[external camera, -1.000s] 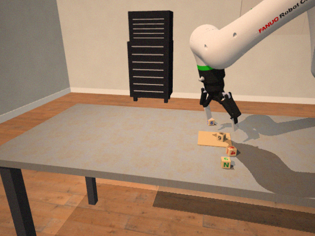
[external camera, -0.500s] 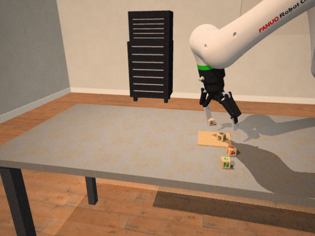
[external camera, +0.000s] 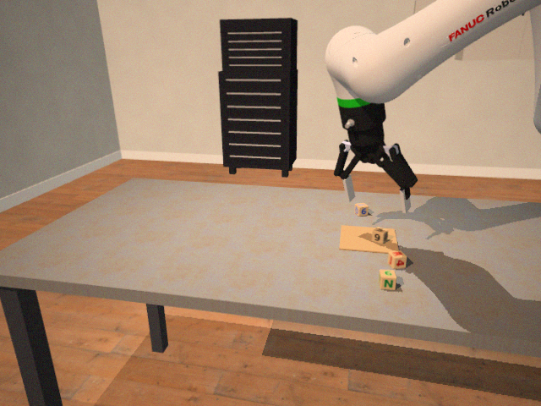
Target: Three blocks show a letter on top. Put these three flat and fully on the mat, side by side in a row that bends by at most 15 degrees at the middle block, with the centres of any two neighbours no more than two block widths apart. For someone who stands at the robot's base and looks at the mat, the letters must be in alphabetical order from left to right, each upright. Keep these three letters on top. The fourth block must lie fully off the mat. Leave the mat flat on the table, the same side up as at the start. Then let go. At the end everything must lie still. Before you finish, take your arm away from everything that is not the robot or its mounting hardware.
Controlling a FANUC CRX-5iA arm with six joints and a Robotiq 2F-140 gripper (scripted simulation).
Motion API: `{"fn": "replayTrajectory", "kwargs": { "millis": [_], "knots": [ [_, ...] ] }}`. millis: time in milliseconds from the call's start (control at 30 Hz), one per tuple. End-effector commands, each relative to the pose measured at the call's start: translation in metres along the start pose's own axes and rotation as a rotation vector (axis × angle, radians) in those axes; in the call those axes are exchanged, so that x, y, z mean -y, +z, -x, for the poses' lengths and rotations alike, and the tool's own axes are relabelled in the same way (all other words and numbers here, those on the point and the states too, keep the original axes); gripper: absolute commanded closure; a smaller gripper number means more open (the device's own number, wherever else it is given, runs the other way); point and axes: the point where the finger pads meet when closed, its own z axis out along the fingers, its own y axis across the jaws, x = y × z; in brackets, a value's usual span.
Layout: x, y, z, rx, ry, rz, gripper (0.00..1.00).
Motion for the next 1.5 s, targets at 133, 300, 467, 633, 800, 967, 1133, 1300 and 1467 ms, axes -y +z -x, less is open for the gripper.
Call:
{"fn": "replayTrajectory", "kwargs": {
  "millis": [133, 300, 467, 633, 800, 967, 1133, 1300, 1467],
  "knots": [
    [0.002, -0.024, 0.002, 0.02, -0.228, -0.009, 0.0],
    [0.002, -0.041, 0.003, 0.03, -0.387, -0.022, 0.0],
    [0.002, -0.058, 0.004, 0.037, -0.536, -0.035, 0.0],
    [0.002, -0.074, 0.004, 0.044, -0.685, -0.049, 0.0],
    [0.002, -0.089, 0.003, 0.048, -0.824, -0.064, 0.0],
    [0.001, -0.104, 0.003, 0.05, -0.964, -0.08, 0.0],
    [-0.001, -0.12, 0.001, 0.051, -1.113, -0.098, 0.0],
    [-0.001, -0.13, 0.0, 0.05, -1.203, -0.11, 0.0],
    [-0.004, -0.15, -0.002, 0.046, -1.392, -0.135, 0.0]
  ]
}}
